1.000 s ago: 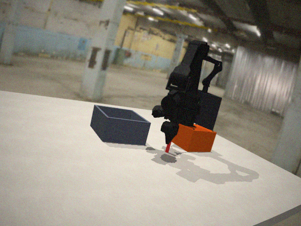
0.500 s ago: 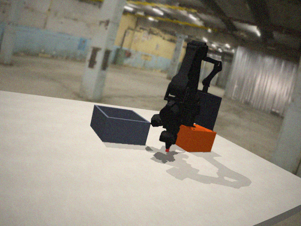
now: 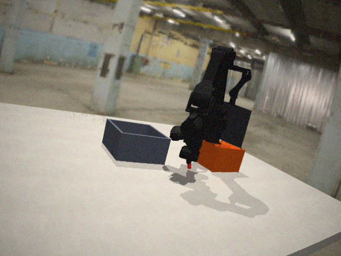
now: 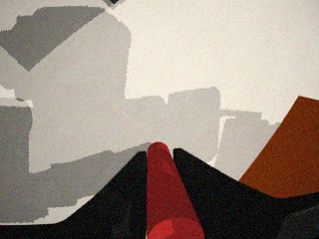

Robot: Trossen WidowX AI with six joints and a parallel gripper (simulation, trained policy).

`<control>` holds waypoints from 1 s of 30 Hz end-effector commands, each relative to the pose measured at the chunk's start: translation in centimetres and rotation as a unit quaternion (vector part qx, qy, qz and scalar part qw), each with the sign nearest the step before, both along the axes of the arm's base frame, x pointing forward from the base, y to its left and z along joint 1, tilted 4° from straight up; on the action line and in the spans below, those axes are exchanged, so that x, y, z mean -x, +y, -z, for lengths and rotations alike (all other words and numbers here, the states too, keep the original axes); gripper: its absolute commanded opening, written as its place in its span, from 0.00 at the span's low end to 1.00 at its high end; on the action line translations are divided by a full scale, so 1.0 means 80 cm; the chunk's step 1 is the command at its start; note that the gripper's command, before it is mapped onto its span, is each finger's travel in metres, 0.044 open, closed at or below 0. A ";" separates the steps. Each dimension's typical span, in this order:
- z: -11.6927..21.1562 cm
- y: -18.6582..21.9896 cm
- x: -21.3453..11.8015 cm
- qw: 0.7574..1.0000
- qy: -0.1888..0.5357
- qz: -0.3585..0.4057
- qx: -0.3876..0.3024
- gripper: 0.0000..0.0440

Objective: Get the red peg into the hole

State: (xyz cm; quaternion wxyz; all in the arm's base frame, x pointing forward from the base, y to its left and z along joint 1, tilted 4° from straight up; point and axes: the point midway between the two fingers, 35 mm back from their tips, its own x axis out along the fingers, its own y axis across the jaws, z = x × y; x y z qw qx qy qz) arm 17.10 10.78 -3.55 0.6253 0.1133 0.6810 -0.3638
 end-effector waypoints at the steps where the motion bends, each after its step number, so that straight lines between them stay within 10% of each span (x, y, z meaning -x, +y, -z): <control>1: -0.017 0.004 -0.013 1.000 -0.020 -0.003 -0.007 0.00; 30: -0.139 -0.039 -0.096 0.993 -0.107 0.044 0.016 0.00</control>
